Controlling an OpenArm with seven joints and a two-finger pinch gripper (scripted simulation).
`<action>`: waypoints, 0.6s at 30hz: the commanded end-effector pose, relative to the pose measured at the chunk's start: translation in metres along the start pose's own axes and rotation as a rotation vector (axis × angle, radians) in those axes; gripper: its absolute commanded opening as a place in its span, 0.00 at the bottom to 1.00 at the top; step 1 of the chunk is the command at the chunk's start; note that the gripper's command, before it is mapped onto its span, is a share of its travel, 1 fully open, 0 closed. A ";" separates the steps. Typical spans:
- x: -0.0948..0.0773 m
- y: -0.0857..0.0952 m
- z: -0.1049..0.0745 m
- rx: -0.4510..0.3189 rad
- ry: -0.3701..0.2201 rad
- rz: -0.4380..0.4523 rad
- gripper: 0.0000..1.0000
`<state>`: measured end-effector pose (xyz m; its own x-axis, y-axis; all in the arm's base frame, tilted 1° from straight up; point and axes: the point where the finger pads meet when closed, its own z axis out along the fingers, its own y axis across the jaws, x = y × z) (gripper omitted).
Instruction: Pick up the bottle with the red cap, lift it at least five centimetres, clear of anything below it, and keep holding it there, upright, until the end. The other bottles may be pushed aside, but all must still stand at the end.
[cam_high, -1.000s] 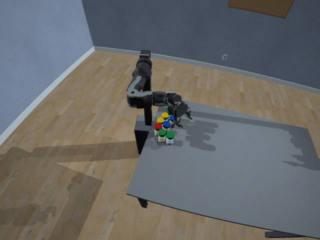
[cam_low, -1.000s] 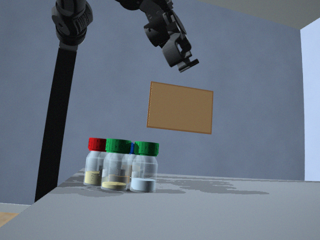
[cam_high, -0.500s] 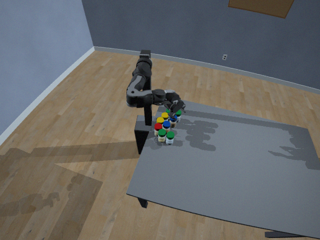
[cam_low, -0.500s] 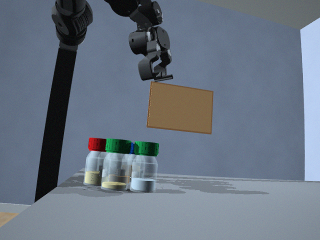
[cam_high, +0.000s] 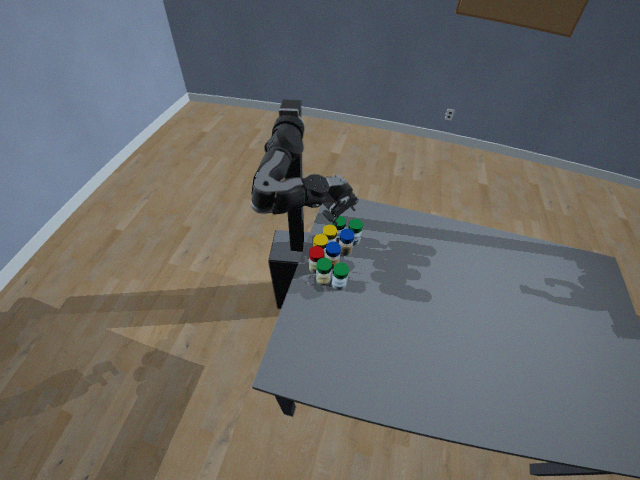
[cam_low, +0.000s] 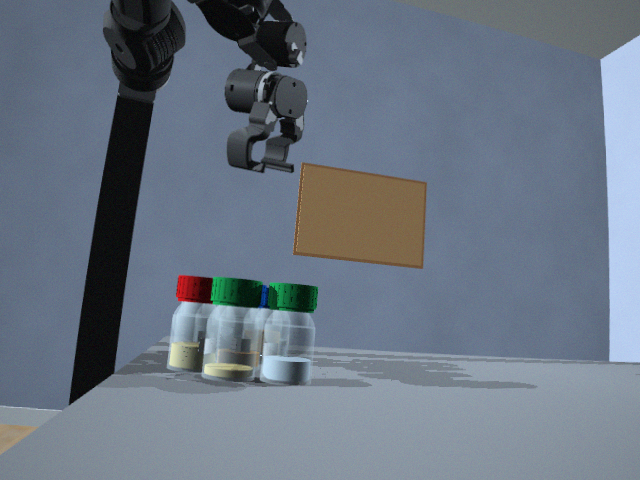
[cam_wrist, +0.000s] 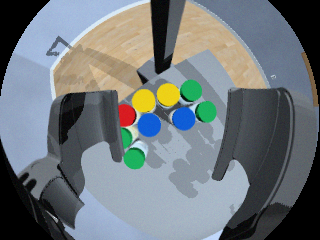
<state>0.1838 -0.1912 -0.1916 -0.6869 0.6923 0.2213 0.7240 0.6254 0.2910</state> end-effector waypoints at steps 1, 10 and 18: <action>0.000 0.000 0.000 0.003 0.001 0.006 0.45; 0.000 0.001 -0.001 -0.003 -0.001 0.001 0.45; 0.000 0.001 -0.001 -0.003 -0.001 0.001 0.45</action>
<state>0.1837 -0.1909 -0.1915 -0.6854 0.6931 0.2235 0.7255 0.6234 0.2915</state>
